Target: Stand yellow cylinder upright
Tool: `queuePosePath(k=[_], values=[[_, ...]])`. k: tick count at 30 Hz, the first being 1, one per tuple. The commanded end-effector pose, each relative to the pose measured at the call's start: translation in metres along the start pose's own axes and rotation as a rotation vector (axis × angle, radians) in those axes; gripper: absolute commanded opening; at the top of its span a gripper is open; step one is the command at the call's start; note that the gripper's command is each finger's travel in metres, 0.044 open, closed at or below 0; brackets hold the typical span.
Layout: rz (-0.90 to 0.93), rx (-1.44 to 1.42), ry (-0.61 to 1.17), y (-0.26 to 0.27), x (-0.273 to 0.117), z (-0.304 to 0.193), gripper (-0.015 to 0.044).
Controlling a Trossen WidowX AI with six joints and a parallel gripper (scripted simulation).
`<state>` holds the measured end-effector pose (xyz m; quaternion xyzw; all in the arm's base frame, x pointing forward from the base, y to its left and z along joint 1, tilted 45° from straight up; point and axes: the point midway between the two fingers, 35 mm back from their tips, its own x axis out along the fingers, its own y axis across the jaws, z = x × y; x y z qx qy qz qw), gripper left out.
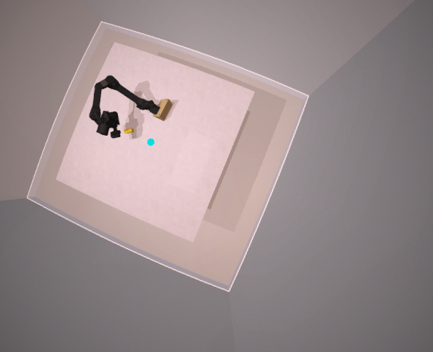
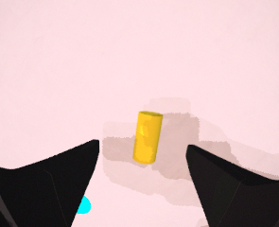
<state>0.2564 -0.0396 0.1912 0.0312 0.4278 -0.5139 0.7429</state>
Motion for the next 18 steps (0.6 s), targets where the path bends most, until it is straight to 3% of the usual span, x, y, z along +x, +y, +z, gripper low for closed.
queuePosePath(k=[1, 5, 9, 16, 18], values=[[-0.033, 0.027, 0.053, -0.003, 0.044, -0.004, 0.0309], [-0.047, 0.07, 0.087, -0.01, 0.089, -0.007, 0.0309], [-0.047, 0.072, 0.089, -0.01, 0.091, -0.007, 0.0309], [-0.047, 0.072, 0.089, -0.01, 0.091, -0.007, 0.0126], [-0.047, 0.072, 0.089, -0.01, 0.091, -0.007, 0.0105]])
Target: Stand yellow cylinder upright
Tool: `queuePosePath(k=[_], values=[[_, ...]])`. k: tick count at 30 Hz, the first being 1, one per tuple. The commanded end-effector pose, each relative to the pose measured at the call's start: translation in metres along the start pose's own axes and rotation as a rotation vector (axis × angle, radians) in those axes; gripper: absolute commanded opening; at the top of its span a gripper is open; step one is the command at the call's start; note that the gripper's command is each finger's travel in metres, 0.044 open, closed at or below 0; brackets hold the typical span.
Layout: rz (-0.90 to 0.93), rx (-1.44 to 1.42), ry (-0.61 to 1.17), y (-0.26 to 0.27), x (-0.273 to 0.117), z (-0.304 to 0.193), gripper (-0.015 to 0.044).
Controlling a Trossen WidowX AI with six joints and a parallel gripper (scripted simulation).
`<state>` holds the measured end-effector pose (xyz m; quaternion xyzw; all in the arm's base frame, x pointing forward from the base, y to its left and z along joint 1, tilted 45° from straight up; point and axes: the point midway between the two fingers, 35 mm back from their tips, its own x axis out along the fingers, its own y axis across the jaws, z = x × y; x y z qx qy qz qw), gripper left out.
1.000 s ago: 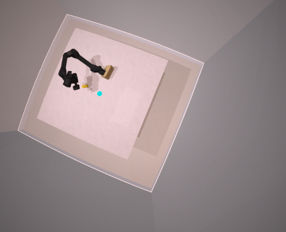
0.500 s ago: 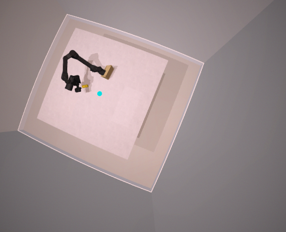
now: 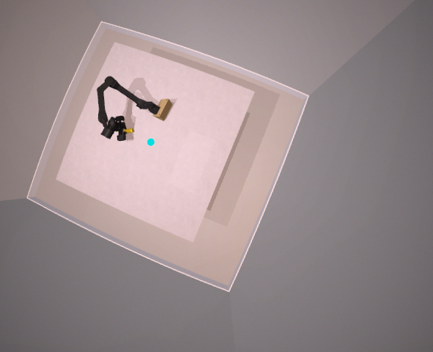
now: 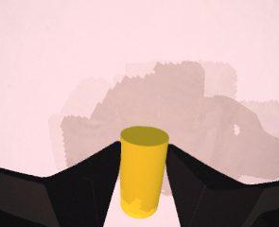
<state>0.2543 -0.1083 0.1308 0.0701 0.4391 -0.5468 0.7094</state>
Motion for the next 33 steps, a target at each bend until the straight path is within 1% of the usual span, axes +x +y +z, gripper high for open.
queuePosePath(k=[1, 5, 33], values=[[0.003, -0.005, 0.005, 0.0, 0.001, -0.001, 0.0105], [0.006, -0.009, 0.005, 0.001, -0.004, -0.001, 0.0105], [0.053, -0.084, -0.012, 0.001, -0.094, -0.001, 0.0105]])
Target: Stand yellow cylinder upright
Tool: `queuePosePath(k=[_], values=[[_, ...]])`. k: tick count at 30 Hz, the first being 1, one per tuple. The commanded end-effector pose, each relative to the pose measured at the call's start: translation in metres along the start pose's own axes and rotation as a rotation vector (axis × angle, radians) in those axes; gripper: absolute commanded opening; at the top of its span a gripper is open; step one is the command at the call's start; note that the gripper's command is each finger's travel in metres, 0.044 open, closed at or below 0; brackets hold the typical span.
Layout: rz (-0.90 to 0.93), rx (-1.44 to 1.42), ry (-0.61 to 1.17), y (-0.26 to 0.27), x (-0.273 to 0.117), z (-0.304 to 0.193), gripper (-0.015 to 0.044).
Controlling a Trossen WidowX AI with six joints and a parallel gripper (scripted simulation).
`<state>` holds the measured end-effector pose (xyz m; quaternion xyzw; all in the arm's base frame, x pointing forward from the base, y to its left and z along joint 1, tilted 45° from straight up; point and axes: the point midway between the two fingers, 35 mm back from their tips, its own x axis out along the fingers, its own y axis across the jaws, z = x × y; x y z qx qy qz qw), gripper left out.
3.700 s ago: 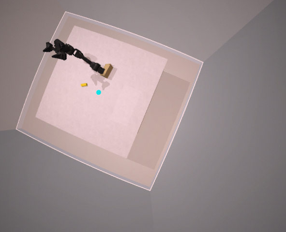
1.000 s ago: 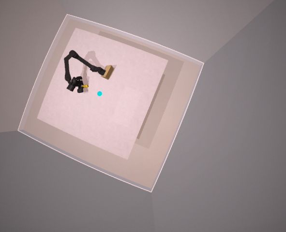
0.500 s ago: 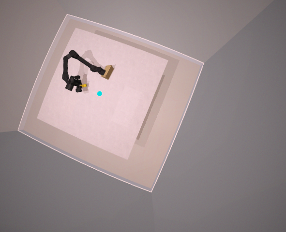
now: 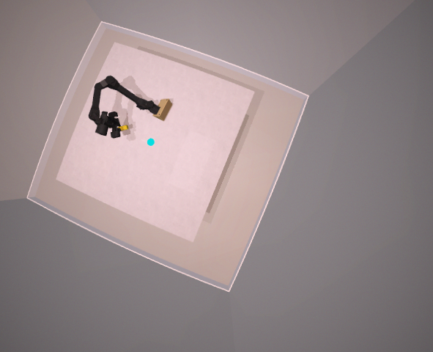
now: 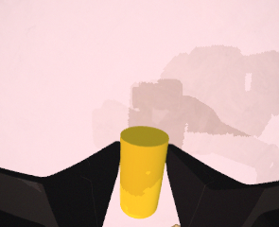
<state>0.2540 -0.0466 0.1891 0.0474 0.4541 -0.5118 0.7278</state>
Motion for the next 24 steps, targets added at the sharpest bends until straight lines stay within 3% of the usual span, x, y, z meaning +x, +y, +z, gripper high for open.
queuePosePath(k=[1, 8, 24], values=[[0.007, -0.004, 0.002, 0.0, -0.013, -0.001, 0.0105], [0.011, -0.034, -0.001, 0.0, -0.024, -0.002, 0.0105], [0.027, -0.53, 0.018, 0.041, -0.03, -0.033, 0.0105]])
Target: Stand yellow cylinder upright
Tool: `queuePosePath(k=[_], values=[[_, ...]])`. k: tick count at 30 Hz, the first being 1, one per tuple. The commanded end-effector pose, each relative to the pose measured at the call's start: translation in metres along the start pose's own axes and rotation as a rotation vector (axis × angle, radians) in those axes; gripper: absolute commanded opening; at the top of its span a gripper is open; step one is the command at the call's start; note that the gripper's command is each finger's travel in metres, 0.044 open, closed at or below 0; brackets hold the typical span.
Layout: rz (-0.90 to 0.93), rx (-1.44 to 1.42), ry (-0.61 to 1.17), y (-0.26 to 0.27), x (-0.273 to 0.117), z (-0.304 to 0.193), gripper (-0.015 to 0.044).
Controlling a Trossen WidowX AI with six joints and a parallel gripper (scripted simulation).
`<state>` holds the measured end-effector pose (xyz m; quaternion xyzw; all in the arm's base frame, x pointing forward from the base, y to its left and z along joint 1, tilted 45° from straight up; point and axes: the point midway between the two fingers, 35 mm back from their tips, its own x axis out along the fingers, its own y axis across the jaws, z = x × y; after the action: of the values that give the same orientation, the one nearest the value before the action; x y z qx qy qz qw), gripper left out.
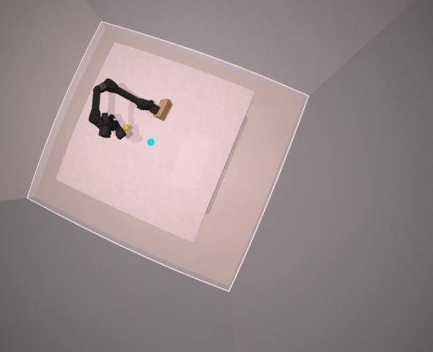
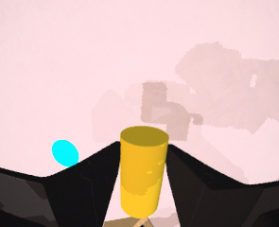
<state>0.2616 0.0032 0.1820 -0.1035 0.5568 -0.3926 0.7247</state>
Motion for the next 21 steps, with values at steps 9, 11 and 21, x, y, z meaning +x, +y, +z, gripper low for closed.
queuePosePath(k=[9, 11, 21], values=[[0.012, -0.375, 0.017, 0.039, -0.003, -0.012, 0.0105], [0.013, -0.437, 0.019, 0.045, -0.004, -0.015, 0.0105], [0.017, -0.748, 0.027, 0.074, -0.007, -0.03, 0.0105]])
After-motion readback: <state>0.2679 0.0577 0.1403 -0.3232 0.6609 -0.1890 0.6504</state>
